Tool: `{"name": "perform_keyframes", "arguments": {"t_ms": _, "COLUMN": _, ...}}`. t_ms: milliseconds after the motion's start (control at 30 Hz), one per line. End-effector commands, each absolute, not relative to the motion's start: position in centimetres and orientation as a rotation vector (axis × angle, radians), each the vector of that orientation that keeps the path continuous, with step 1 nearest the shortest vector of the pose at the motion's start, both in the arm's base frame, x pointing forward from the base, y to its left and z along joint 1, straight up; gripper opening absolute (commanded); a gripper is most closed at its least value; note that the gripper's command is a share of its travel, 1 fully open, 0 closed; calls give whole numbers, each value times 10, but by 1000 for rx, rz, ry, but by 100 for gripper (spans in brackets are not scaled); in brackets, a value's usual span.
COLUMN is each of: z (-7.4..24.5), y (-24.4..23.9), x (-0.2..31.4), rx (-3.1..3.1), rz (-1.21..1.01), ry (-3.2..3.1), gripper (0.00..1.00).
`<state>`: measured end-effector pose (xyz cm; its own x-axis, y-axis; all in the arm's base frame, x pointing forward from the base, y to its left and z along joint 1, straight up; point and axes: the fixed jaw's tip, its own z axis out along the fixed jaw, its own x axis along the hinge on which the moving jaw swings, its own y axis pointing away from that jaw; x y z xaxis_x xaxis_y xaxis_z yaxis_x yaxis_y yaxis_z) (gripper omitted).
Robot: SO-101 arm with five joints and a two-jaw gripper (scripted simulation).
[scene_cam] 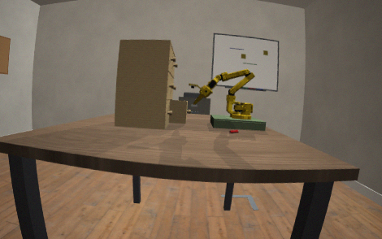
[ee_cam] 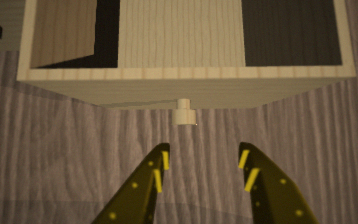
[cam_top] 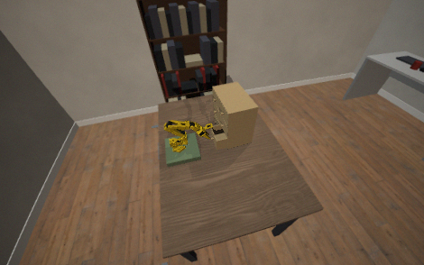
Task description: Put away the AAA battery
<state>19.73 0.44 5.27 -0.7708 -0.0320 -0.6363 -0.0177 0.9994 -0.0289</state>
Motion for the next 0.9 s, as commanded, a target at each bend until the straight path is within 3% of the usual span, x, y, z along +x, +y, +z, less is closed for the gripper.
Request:
{"name": "perform_keyframes", "arguments": {"t_ms": 0, "z": 63, "y": 3, "x": 193, "rx": -24, "rz": -30, "ry": 2470, "gripper": 21}}
{"name": "perform_keyframes", "arguments": {"t_ms": 867, "z": 91, "y": 3, "x": 150, "rx": -20, "rz": -26, "ry": 2618, "gripper": 21}}
